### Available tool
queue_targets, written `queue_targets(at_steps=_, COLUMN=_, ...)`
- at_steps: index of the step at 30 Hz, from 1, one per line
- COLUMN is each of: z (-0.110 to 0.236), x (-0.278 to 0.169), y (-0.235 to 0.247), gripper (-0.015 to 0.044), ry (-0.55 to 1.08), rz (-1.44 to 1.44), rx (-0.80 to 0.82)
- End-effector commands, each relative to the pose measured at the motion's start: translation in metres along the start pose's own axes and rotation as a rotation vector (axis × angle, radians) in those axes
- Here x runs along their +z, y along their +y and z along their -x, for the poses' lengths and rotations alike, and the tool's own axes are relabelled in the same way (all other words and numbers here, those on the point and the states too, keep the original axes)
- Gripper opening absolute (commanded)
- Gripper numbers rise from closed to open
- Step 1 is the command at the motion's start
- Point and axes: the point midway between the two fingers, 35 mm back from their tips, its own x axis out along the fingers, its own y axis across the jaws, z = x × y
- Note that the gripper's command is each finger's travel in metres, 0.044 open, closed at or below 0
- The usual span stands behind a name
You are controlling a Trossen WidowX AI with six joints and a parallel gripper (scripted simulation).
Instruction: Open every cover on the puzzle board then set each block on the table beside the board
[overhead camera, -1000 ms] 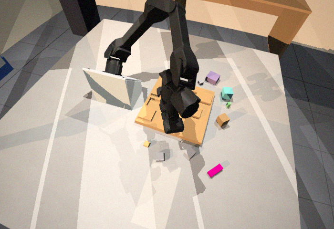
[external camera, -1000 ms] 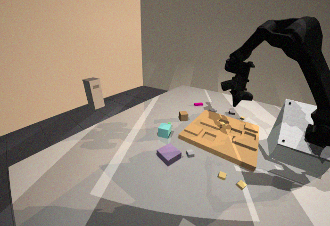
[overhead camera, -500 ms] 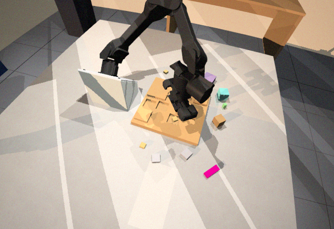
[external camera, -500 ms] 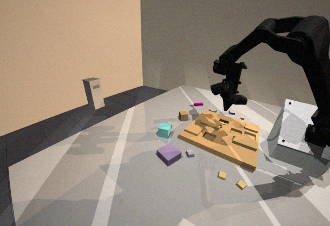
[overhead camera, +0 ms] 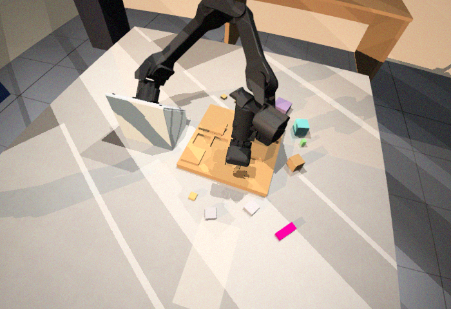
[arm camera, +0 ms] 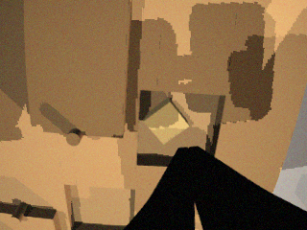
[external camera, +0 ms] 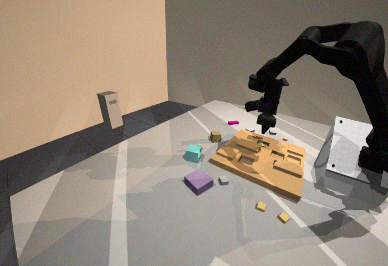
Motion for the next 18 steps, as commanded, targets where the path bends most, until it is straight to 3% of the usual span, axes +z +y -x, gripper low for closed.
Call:
queue_targets(at_steps=1, z=-0.0304, x=-0.0041, y=0.0044, gripper=0.0000, ry=0.014, rz=-0.790, rx=0.012)
queue_targets(at_steps=6, z=-0.0352, x=-0.0047, y=0.0051, gripper=0.0000, ry=0.015, rz=-0.982, rx=0.011)
queue_targets(at_steps=18, z=-0.0353, x=-0.0052, y=0.0058, gripper=0.0000, ry=0.015, rz=-0.991, rx=0.011)
